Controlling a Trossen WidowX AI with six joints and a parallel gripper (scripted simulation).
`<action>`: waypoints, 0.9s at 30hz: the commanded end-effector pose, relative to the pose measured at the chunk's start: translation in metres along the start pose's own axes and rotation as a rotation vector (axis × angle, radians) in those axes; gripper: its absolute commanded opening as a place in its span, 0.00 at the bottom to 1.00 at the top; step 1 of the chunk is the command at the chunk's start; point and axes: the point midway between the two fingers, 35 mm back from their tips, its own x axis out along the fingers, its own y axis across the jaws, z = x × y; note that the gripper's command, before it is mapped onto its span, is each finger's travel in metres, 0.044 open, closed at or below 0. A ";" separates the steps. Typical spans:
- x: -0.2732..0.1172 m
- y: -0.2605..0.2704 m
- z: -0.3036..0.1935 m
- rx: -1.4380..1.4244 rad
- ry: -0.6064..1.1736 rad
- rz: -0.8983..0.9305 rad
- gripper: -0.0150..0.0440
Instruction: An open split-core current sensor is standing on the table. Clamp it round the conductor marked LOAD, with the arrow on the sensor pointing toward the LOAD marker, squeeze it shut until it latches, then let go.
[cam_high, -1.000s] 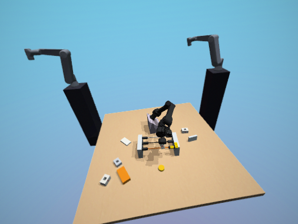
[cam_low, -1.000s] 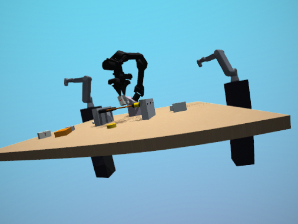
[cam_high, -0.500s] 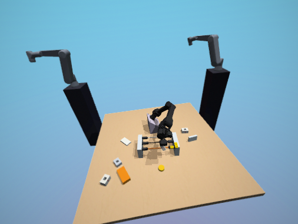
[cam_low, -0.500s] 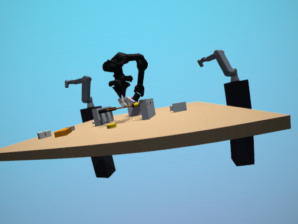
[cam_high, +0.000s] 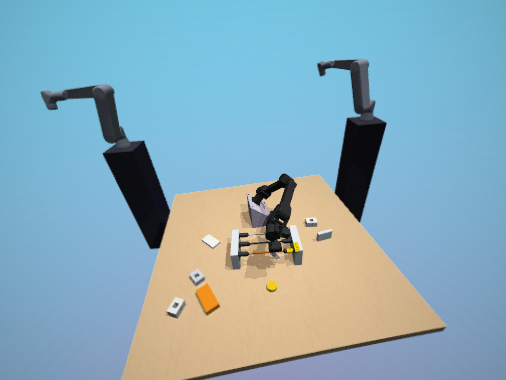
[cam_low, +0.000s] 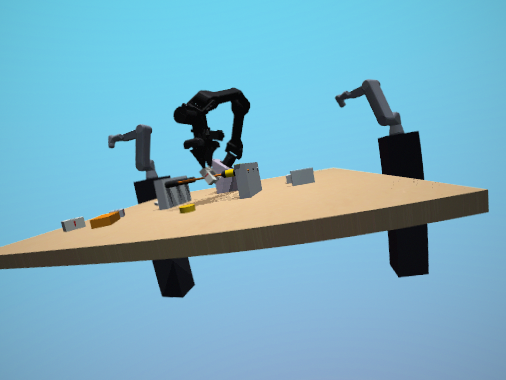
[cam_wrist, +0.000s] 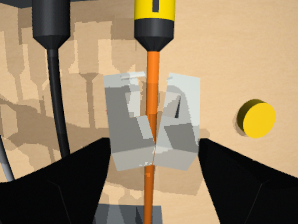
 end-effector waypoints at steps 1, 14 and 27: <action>0.006 0.001 -0.001 0.011 -0.006 -0.001 0.25; 0.007 0.001 0.000 0.000 -0.001 0.001 0.25; 0.007 0.001 0.000 0.000 -0.001 0.001 0.25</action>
